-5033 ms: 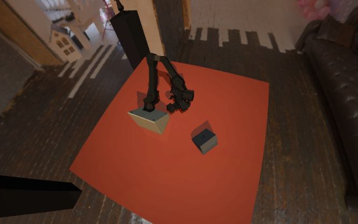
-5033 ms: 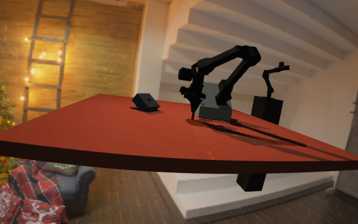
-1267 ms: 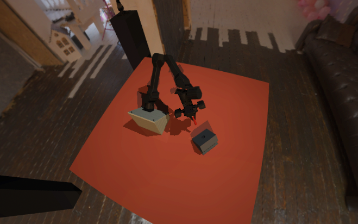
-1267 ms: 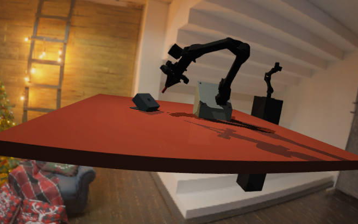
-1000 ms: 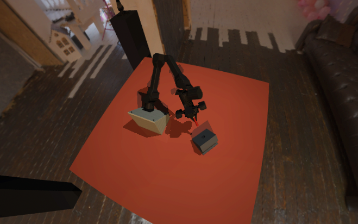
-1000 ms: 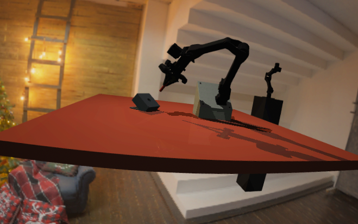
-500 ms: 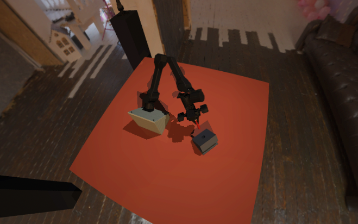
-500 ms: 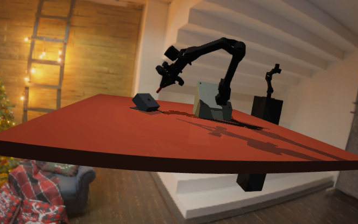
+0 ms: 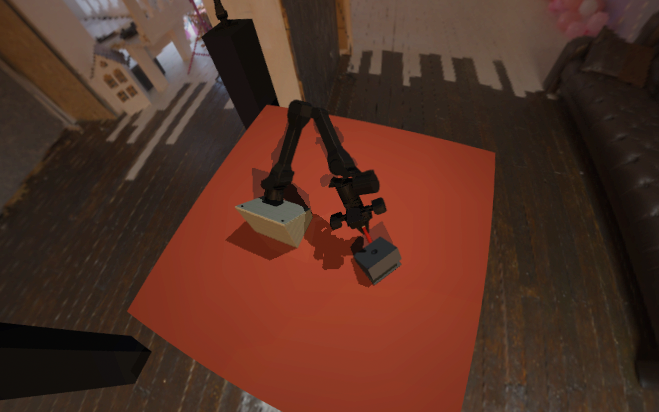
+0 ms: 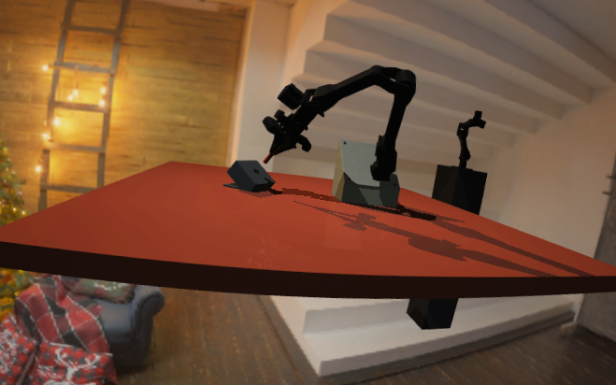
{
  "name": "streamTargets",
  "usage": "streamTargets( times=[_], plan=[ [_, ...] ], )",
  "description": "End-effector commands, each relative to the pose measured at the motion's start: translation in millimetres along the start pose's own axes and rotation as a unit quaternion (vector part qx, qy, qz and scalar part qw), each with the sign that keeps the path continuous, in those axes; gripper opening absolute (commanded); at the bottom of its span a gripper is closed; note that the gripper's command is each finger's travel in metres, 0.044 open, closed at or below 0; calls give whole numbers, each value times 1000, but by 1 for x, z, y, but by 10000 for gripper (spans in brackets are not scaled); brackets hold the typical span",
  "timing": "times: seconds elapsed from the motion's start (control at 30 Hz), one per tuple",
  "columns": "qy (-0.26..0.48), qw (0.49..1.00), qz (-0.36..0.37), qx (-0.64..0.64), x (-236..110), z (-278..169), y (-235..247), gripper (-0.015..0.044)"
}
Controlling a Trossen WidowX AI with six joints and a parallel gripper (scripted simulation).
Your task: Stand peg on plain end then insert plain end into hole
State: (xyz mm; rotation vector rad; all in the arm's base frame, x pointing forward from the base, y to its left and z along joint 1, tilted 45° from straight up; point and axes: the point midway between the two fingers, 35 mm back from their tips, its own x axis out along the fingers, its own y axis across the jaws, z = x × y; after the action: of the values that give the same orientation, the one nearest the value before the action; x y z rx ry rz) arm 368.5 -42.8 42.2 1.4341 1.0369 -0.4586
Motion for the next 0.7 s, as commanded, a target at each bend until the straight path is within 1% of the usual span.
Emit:
streamTargets(
  times=[0.0, 0.67],
  plan=[
    [-4, 1000, 0, 5, 7, 2, -1, 0],
    [-7, 1000, 2, 1, 25, 2, 0, 0]
  ],
)
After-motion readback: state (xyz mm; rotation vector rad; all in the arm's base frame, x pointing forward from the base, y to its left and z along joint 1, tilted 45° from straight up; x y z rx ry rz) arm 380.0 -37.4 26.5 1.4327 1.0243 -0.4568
